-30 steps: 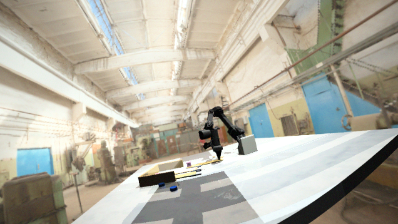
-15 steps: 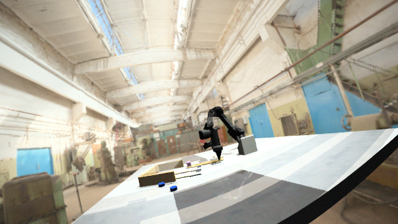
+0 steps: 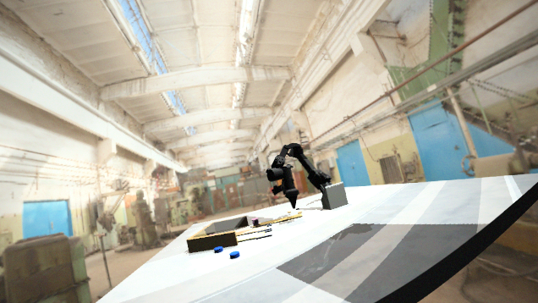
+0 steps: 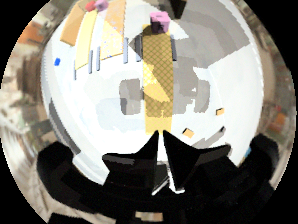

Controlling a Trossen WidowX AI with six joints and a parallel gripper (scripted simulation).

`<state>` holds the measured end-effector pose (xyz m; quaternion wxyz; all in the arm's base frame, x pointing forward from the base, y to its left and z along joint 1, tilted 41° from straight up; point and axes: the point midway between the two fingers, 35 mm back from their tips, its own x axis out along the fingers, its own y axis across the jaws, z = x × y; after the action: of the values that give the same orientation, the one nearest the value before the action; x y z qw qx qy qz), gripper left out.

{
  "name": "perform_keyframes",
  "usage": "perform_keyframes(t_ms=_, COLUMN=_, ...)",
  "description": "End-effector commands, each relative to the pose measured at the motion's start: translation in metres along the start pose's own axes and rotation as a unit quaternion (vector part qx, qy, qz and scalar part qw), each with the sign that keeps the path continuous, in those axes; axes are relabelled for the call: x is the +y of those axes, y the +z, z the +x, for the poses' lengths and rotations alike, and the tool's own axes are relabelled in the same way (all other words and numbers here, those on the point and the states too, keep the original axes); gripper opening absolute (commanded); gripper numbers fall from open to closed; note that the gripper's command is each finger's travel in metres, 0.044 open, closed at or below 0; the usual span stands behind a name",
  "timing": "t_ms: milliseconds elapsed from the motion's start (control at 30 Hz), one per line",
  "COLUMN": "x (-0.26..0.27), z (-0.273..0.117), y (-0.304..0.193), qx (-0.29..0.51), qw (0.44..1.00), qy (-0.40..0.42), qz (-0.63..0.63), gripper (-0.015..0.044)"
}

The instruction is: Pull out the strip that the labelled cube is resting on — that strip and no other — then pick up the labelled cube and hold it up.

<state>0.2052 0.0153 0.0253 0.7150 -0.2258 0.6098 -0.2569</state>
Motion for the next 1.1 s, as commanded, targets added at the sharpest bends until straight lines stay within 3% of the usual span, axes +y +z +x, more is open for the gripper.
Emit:
perform_keyframes(t_ms=0, x=-0.001, z=-0.001, y=0.016, qx=0.003, qw=0.999, qy=0.001, qz=-0.041, gripper=0.0105)
perform_keyframes(t_ms=433, x=-0.003, z=-0.007, y=0.068, qx=0.002, qw=0.999, qy=0.001, qz=-0.045, gripper=0.044)
perform_keyframes(t_ms=1067, x=-0.007, z=-0.017, y=0.145, qx=0.0, qw=0.999, qy=0.001, qz=-0.044, gripper=0.044)
